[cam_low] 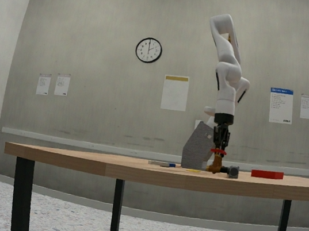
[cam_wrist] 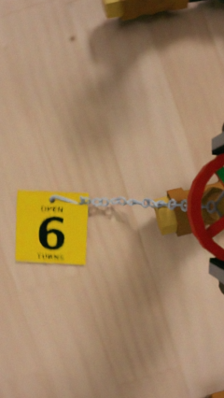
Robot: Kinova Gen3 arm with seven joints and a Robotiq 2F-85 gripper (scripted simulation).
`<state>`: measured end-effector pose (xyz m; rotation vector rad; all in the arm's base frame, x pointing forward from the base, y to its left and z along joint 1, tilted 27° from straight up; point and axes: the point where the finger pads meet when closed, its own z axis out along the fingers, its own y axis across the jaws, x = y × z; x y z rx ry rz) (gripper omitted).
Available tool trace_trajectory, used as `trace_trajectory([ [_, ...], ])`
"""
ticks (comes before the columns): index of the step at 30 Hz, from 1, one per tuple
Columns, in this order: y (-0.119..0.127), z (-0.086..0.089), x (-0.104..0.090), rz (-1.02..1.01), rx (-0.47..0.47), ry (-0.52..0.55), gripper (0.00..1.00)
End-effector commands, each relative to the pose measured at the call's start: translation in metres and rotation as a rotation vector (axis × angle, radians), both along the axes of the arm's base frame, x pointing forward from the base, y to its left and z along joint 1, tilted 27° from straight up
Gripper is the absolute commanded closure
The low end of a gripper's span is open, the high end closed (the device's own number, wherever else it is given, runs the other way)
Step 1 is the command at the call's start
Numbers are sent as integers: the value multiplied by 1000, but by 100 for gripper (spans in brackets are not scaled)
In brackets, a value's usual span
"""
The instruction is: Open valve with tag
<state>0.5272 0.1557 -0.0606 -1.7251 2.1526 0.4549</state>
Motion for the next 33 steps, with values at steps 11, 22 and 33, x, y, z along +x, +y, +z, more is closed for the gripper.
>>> trace_trajectory([
  [11,-1,0,1,173,-10,-86,48],
  [22,-1,0,1,206,-13,-103,48],
  [33,-1,0,1,206,-13,-104,0],
])
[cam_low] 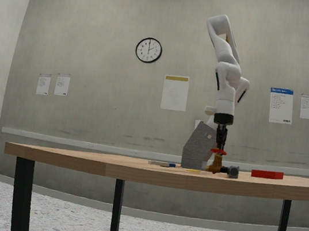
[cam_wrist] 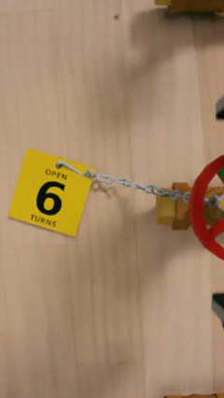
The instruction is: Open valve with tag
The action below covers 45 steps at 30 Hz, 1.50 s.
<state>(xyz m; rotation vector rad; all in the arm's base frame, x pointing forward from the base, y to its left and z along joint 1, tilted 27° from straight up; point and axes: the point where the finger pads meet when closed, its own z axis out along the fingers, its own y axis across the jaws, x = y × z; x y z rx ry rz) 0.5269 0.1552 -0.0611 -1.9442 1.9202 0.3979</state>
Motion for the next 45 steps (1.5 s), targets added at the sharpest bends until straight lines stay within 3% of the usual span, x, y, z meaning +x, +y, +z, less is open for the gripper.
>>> trace_trajectory([
  [1,0,1,1,-1,0,-2,0],
  [27,0,1,1,-21,1,8,0],
  [45,0,1,1,-274,19,138,0],
])
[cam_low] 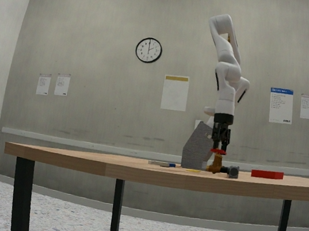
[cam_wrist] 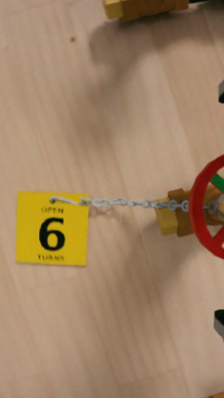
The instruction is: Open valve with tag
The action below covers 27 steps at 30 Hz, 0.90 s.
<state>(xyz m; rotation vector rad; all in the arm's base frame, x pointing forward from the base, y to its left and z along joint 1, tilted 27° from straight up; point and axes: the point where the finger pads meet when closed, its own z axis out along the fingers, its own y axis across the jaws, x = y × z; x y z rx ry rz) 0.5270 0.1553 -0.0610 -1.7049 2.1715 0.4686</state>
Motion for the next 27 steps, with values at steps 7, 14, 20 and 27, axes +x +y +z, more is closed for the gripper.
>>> trace_trajectory([
  [7,-1,1,1,-275,18,138,0],
  [14,-1,1,1,-475,32,240,0],
  [20,-1,1,1,-748,52,380,0],
  [27,-1,1,1,-1093,76,557,0],
])
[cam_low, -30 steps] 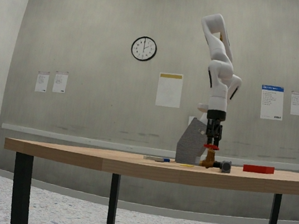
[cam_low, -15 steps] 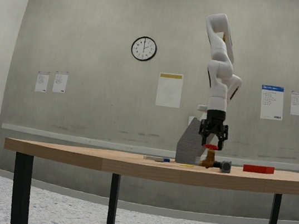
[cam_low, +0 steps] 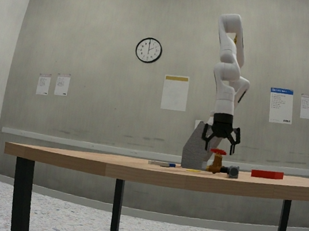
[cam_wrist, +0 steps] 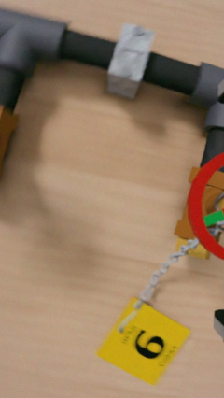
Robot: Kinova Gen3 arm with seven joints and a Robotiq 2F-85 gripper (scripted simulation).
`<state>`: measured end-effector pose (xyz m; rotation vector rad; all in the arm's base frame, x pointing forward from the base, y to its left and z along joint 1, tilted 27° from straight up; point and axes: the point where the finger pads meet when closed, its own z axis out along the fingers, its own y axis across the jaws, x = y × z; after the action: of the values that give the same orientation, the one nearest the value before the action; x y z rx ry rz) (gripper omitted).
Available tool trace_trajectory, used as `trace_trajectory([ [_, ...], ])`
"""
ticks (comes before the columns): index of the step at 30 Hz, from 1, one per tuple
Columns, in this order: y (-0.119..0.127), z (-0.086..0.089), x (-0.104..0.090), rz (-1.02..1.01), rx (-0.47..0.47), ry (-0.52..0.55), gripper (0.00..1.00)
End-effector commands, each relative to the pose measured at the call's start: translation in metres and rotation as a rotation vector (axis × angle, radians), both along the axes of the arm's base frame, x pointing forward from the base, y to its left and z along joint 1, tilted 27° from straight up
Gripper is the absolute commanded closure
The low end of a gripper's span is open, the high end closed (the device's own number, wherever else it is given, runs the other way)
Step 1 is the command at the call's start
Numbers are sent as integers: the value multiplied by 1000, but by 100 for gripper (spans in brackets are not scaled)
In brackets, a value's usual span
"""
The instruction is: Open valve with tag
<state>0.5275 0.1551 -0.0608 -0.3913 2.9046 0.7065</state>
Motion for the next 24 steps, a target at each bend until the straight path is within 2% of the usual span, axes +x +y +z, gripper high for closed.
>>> trace_trajectory([
  [1,0,1,0,-199,1,99,0],
  [3,0,1,0,-199,1,99,0],
  [18,0,1,0,-889,51,459,0],
  [20,0,1,0,-889,51,459,0],
  [24,0,1,0,-1037,62,535,0],
])
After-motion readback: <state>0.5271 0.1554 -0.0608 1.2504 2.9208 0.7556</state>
